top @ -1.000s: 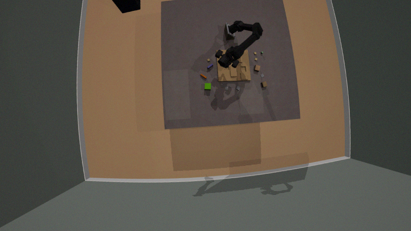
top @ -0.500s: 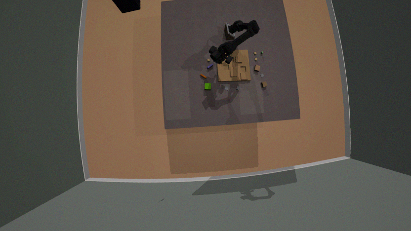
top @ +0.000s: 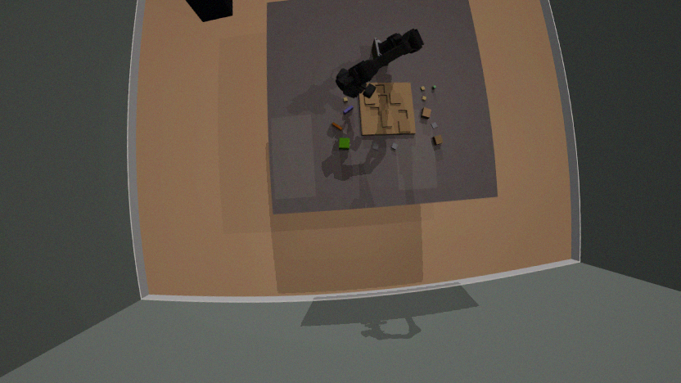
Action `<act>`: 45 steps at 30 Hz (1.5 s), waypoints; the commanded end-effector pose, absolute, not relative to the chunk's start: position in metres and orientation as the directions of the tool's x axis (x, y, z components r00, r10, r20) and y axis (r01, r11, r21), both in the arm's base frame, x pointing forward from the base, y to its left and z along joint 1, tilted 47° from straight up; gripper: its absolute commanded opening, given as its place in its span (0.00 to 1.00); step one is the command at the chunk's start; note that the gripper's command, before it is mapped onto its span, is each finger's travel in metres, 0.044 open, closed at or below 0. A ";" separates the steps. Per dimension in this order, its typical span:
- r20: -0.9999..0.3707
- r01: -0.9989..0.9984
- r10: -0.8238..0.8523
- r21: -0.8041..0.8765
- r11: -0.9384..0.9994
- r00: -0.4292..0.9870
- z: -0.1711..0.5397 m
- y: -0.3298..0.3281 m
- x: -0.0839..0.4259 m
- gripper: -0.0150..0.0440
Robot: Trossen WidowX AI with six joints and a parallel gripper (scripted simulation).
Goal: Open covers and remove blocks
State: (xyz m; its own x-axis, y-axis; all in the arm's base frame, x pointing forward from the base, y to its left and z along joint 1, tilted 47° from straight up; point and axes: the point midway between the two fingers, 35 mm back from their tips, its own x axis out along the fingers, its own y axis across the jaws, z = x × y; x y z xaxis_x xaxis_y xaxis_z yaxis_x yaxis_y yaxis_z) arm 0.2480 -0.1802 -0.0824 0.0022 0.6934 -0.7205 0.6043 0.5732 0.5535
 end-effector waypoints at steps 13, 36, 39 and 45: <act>-0.709 0.601 0.705 0.561 0.570 -0.007 -0.114 -0.200 0.192 0.39; -0.708 0.600 0.706 0.562 0.569 -0.006 -0.138 -0.183 0.190 0.39; -0.708 0.600 0.706 0.562 0.569 -0.006 -0.142 -0.180 0.190 0.39; -0.708 0.600 0.706 0.563 0.569 -0.006 -0.149 -0.173 0.191 0.39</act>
State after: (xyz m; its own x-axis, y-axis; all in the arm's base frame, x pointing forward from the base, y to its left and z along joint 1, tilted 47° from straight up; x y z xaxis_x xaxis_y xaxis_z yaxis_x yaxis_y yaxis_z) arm 0.1913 -0.1793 -0.1441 -0.0064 0.7014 -0.7127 0.5946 0.5758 0.5612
